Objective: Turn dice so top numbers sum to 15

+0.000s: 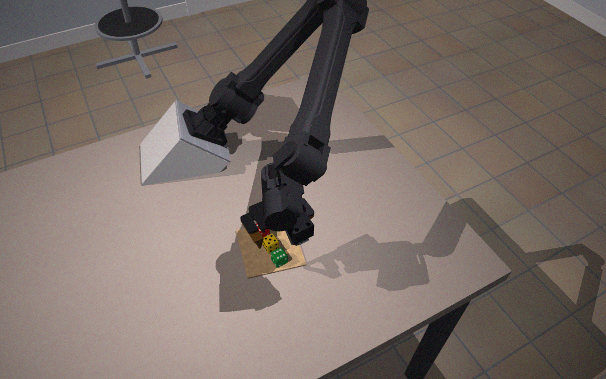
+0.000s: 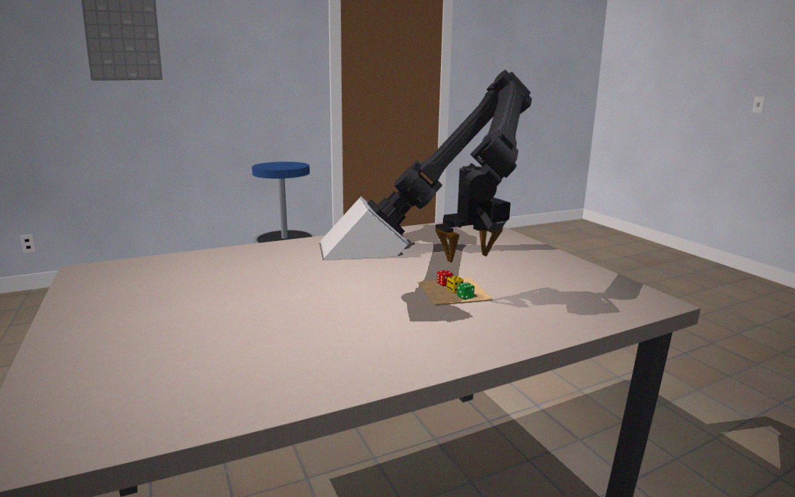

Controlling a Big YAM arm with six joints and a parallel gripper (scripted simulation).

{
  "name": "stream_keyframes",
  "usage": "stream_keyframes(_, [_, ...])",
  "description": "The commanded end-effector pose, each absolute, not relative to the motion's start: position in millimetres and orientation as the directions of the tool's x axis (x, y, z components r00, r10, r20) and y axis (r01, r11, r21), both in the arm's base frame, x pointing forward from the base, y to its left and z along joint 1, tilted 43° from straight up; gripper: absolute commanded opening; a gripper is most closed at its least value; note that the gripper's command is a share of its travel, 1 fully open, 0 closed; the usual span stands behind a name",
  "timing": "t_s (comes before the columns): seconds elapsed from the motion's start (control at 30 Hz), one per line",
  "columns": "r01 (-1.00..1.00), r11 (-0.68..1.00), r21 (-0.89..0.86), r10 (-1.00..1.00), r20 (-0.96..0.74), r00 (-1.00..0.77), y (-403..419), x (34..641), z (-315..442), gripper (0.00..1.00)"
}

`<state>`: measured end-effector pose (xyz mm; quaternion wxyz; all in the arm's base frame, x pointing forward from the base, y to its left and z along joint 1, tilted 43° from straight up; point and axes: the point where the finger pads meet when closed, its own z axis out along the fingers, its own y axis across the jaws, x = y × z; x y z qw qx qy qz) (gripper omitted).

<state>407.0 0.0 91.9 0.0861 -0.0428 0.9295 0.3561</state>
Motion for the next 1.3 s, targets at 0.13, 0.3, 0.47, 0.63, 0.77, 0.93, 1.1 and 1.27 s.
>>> stream_keyframes(0.13, [-0.165, 0.756, 0.633, -0.009, -0.242, -0.97, -17.8, 422.7, 112.0, 1.0])
stream_keyframes(0.3, [-0.173, 0.76, 0.627, -0.01, -0.254, -0.967, -28.7, 420.1, 128.8, 1.0])
stream_keyframes(0.47, [-0.173, 0.761, 0.625, -0.011, -0.254, -0.967, -43.1, 416.3, 144.7, 1.0])
stream_keyframes(0.63, [-0.17, 0.762, 0.624, -0.012, -0.249, -0.968, -58.9, 412.1, 160.0, 1.0])
stream_keyframes(0.77, [-0.172, 0.765, 0.621, -0.013, -0.253, -0.967, -71.5, 408.5, 175.9, 1.0])
stream_keyframes(0.93, [-0.164, 0.745, 0.647, -0.036, -0.207, -0.978, -61.5, 397.2, 166.3, 1.0])
stream_keyframes(1.1, [-0.174, 0.752, 0.636, -0.033, -0.227, -0.973, -66.7, 403.2, 167.0, 1.0])
stream_keyframes(1.27, [-0.173, 0.751, 0.637, -0.033, -0.225, -0.974, -66.5, 402.7, 167.1, 1.0])
